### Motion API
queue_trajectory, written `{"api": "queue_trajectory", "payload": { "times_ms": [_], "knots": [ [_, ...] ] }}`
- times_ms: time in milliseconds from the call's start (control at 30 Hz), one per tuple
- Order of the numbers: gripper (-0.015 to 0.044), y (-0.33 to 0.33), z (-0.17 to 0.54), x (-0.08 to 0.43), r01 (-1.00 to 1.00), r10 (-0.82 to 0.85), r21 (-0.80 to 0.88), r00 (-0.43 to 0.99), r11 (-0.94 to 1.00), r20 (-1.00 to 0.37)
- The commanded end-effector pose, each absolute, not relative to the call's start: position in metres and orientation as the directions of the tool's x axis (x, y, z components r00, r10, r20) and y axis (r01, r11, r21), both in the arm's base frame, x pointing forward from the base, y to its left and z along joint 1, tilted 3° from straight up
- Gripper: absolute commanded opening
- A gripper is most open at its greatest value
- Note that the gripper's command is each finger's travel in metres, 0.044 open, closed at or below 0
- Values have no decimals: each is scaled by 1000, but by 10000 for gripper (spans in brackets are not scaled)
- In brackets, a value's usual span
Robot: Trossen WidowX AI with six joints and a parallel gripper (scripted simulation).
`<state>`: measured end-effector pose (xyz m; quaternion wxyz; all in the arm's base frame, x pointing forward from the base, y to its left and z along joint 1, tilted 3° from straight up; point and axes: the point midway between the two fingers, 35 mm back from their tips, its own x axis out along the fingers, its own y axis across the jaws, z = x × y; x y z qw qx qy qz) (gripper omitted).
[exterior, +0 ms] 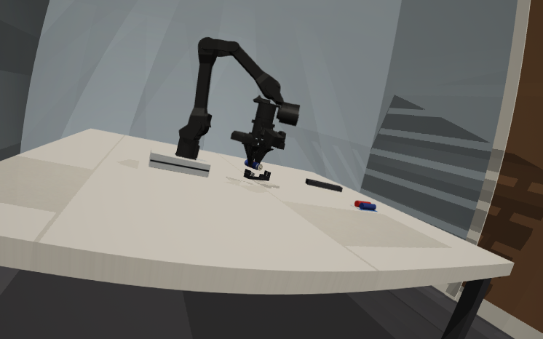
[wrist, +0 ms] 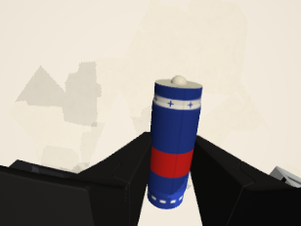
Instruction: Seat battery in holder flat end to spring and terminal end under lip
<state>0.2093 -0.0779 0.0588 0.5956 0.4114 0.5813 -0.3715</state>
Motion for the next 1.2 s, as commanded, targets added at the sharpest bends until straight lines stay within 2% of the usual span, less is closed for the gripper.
{"api": "queue_trajectory", "payload": {
  "times_ms": [0,167,333,467,633,867,1167],
  "knots": [
    [69,-65,65,226,820,36,70,60,568,-998],
    [69,-39,72,245,585,41,67,57,808,-998],
    [69,-9,79,262,284,47,60,53,957,-997],
    [69,17,84,272,19,51,52,49,998,-997],
    [69,51,90,281,-302,55,39,45,953,-997],
    [69,56,89,283,-344,60,39,51,938,-997],
    [69,57,71,287,-338,92,37,149,941,-984]
  ]
}}
